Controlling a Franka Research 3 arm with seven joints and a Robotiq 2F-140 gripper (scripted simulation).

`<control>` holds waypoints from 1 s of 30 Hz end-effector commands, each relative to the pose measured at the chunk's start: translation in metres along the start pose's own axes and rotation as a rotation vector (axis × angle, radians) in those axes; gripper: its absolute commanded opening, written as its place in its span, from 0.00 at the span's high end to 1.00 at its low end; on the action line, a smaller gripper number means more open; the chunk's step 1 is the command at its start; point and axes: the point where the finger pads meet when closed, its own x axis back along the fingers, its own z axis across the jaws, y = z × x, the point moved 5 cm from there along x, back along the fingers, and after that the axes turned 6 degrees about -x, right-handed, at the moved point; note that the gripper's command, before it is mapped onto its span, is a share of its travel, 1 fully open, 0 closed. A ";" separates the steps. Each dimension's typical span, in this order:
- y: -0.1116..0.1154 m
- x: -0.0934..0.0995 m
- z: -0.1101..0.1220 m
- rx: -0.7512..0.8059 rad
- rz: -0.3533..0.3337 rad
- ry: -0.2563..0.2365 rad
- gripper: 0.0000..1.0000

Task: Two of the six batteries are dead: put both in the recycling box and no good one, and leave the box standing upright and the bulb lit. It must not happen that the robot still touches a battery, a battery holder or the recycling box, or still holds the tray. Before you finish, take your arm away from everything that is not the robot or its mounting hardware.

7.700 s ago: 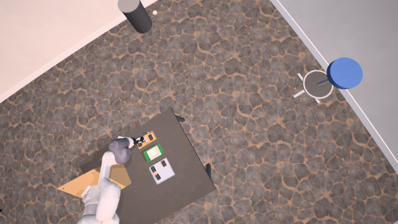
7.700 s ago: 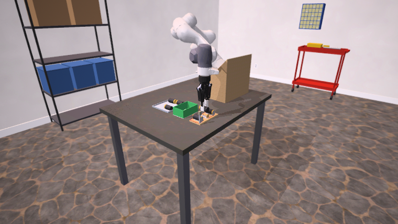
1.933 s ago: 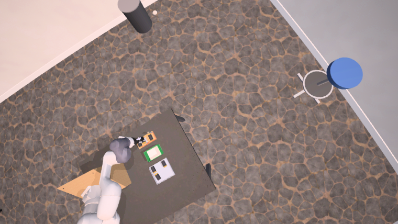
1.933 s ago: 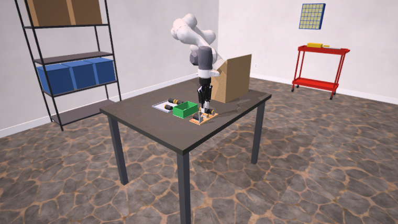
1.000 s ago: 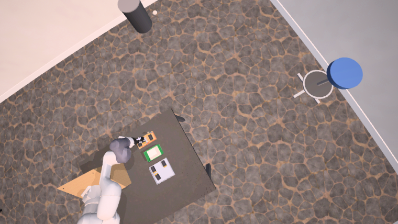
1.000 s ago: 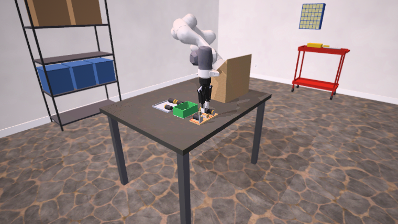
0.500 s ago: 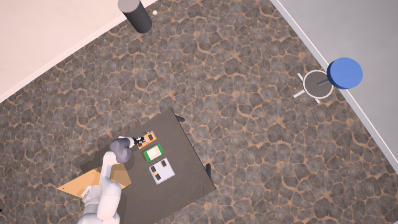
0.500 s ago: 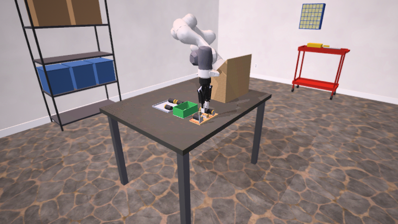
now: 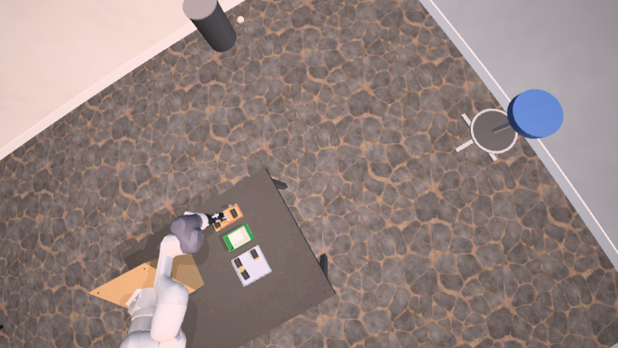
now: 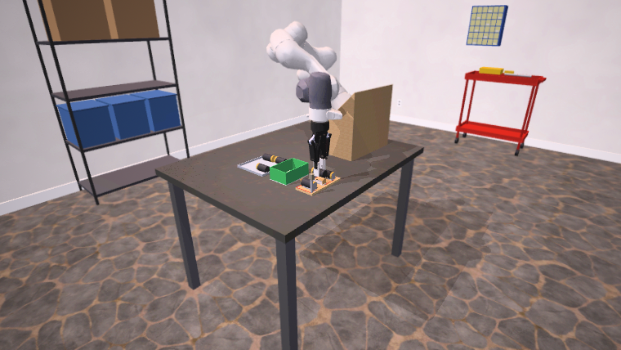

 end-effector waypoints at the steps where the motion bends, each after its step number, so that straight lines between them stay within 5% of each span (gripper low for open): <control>1: 0.000 0.001 0.003 -0.001 0.003 0.005 0.84; 30: 0.000 -0.017 0.003 -0.001 0.003 0.005 0.84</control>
